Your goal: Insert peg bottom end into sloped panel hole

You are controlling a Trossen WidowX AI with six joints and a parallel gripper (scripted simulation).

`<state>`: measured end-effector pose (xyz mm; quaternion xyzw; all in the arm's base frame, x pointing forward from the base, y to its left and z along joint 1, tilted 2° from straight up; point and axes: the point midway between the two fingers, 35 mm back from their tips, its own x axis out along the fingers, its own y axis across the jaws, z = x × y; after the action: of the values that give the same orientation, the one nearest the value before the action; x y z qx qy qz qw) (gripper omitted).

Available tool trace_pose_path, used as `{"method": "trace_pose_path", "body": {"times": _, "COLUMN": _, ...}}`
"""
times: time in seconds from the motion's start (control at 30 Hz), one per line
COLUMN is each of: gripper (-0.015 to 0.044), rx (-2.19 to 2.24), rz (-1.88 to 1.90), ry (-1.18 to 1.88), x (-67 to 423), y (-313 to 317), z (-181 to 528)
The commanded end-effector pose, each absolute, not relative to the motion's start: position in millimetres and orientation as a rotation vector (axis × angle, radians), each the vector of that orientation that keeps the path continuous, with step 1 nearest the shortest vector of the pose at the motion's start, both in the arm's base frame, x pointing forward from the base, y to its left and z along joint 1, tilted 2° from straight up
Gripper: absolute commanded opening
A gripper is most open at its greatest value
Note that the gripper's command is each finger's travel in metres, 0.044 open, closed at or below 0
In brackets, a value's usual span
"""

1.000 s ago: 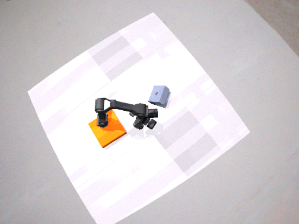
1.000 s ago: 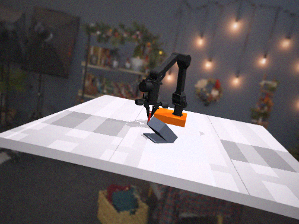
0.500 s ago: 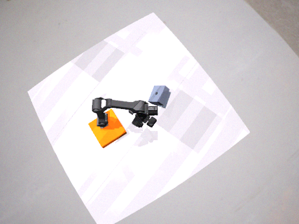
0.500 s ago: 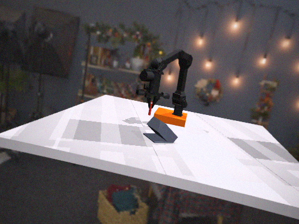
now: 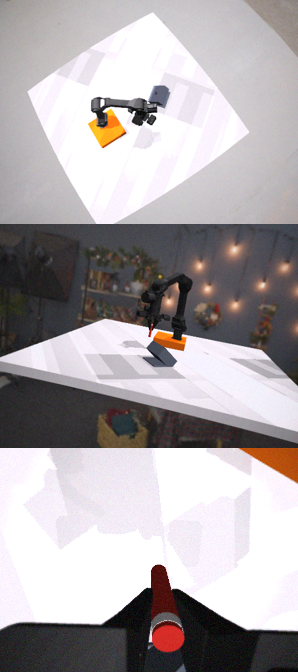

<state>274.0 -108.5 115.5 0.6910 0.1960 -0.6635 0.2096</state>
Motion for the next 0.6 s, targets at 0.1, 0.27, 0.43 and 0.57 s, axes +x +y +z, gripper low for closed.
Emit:
{"method": "trace_pose_path", "body": {"times": 0.1, "gripper": 0.0000, "rx": 1.865, "rz": -1.806, "ry": 0.562, "x": 279.8, "y": -103.0, "z": 117.3}}
{"method": "trace_pose_path", "body": {"times": 0.27, "gripper": 0.0000, "rx": 1.831, "rz": -1.782, "ry": 0.572, "x": 283.4, "y": -99.1, "z": 117.8}}
{"method": "trace_pose_path", "body": {"times": 0.43, "gripper": 0.0000, "rx": 1.797, "rz": -1.758, "ry": 0.582, "x": 286.9, "y": -95.1, "z": 118.3}}
{"method": "trace_pose_path", "body": {"times": 0.57, "gripper": 0.0000, "rx": 1.770, "rz": -1.739, "ry": 0.590, "x": 289.7, "y": -91.8, "z": 118.7}}
